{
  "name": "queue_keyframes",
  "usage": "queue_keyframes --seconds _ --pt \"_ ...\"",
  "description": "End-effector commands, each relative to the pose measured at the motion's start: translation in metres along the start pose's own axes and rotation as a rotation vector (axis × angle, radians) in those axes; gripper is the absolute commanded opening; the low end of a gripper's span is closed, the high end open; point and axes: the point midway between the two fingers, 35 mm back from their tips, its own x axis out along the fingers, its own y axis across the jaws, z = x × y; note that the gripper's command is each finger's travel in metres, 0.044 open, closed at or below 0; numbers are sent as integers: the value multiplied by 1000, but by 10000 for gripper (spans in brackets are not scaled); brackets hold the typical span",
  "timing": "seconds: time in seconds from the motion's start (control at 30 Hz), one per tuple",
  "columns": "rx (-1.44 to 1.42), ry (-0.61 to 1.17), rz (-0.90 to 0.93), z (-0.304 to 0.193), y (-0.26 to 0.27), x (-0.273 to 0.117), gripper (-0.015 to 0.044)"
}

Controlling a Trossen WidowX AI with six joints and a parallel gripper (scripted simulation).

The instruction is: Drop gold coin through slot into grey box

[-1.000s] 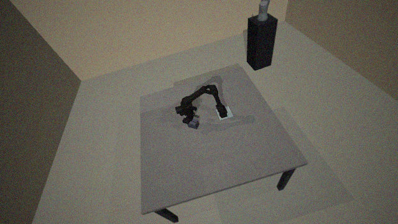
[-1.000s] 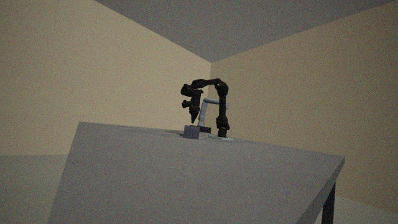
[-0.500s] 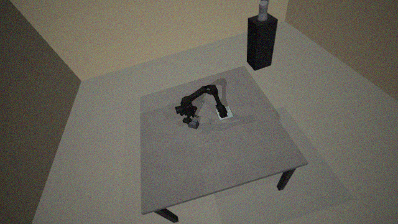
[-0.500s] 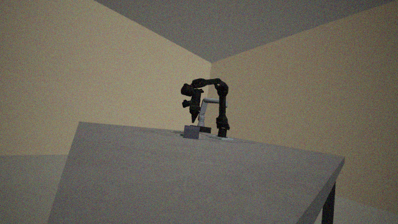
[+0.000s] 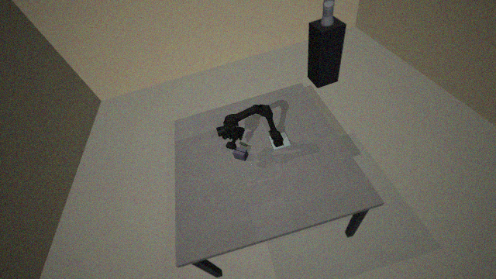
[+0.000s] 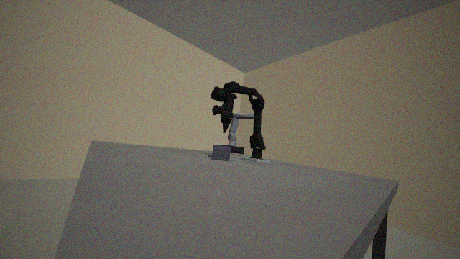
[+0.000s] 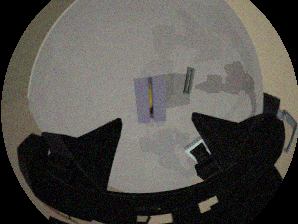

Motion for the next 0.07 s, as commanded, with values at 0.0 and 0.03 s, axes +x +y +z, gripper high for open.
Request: queue_keyframes --seconds 0.0,0.03 --pt "0 1 0 0 0 -5 440" --pt "0 1 0 0 0 -5 440"
